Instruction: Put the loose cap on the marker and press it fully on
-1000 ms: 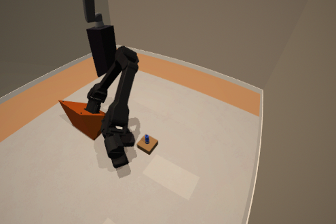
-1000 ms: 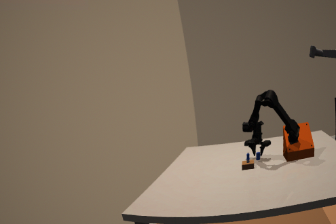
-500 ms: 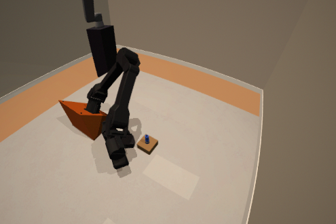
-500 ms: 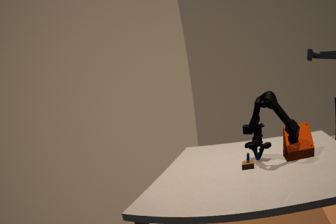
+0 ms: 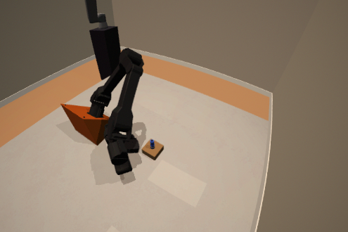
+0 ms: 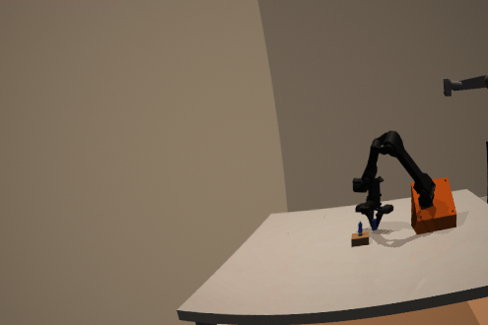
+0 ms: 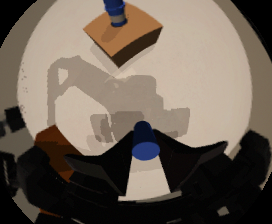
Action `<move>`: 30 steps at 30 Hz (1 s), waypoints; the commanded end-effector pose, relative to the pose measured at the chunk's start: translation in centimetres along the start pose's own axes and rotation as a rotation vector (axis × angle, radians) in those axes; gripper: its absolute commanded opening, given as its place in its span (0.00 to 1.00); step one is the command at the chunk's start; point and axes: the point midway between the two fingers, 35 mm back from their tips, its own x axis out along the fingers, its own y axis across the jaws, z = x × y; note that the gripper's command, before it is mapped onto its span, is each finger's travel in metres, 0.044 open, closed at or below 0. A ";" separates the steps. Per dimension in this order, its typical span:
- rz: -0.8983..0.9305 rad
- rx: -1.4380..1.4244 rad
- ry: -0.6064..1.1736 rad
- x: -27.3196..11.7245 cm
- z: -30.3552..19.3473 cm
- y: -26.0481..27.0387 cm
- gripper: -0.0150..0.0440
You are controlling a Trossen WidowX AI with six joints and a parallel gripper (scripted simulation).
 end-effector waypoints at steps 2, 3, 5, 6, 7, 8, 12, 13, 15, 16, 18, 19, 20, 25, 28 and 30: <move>-0.006 -0.008 0.004 -1.4 0.0 -0.3 0.25; -0.005 -0.010 0.005 -1.7 0.0 -0.2 0.25; -0.003 -0.013 0.005 -2.2 0.0 -0.2 0.25; -0.002 -0.014 0.005 -2.5 0.0 -0.2 0.25; -0.001 -0.016 0.006 -2.7 0.0 -0.2 0.25; 0.000 -0.017 0.006 -3.0 0.0 -0.1 0.25; 0.004 -0.023 0.006 -4.1 0.0 0.0 0.25; 0.006 -0.024 0.006 -4.4 0.1 0.1 0.25; 0.008 -0.027 0.005 -4.9 0.1 0.2 0.25; 0.008 -0.028 0.005 -5.1 0.1 0.2 0.25; 0.009 -0.028 0.005 -5.1 0.1 0.2 0.25; 0.008 -0.028 0.006 -5.2 0.4 0.1 0.25; 0.008 -0.028 0.006 -5.4 0.8 0.0 0.25; 0.005 -0.027 0.009 -6.5 3.4 -0.3 0.25; 0.004 -0.027 0.009 -7.1 5.1 -0.4 0.25; 0.003 -0.027 0.009 -7.5 6.2 -0.4 0.25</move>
